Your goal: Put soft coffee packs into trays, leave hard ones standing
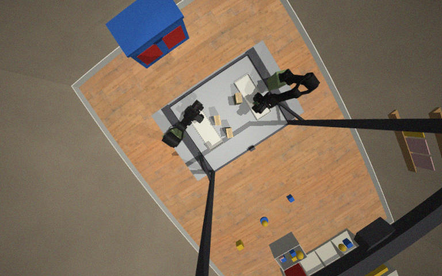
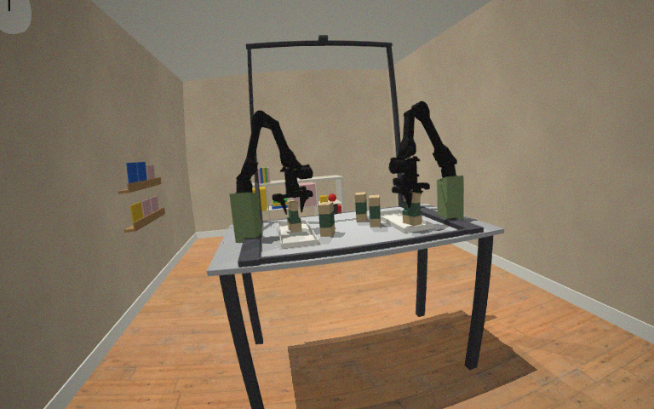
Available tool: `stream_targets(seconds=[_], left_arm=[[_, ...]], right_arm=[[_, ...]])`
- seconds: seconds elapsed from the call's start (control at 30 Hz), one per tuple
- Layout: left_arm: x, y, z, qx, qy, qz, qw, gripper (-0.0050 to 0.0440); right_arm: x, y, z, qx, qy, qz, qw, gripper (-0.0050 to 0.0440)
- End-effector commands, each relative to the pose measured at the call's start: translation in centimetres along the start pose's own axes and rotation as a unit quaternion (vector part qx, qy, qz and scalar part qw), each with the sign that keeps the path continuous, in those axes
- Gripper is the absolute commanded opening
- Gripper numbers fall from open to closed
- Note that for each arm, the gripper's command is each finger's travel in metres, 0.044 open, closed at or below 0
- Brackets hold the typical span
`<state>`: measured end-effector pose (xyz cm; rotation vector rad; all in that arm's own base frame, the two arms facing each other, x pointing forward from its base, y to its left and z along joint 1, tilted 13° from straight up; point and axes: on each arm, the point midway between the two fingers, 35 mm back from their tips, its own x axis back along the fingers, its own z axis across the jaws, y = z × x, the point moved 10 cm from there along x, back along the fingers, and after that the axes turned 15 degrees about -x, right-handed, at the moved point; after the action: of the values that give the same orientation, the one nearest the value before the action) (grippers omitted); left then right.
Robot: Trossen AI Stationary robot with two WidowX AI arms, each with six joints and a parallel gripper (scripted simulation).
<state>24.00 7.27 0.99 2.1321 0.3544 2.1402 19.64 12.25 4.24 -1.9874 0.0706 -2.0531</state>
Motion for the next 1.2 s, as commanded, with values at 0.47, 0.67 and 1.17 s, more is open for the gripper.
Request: stream_targets(seconds=[0.47, 0.67, 1.17], left_arm=[[-1.0, 0.0, 0.2, 0.001, 0.007, 0.002, 1.000, 0.0115], [-1.0, 0.0, 0.2, 0.001, 0.007, 0.002, 1.000, 0.0365], [-1.0, 0.0, 0.2, 0.001, 0.007, 0.002, 1.000, 0.0365]], right_arm=[[0.3, -0.1, 0.2, 0.000, 0.008, 0.002, 1.000, 0.0366], [0.3, -0.1, 0.2, 0.000, 0.008, 0.002, 1.000, 0.0366], [7.7, -0.1, 0.2, 0.000, 0.009, 0.001, 1.000, 0.0366]])
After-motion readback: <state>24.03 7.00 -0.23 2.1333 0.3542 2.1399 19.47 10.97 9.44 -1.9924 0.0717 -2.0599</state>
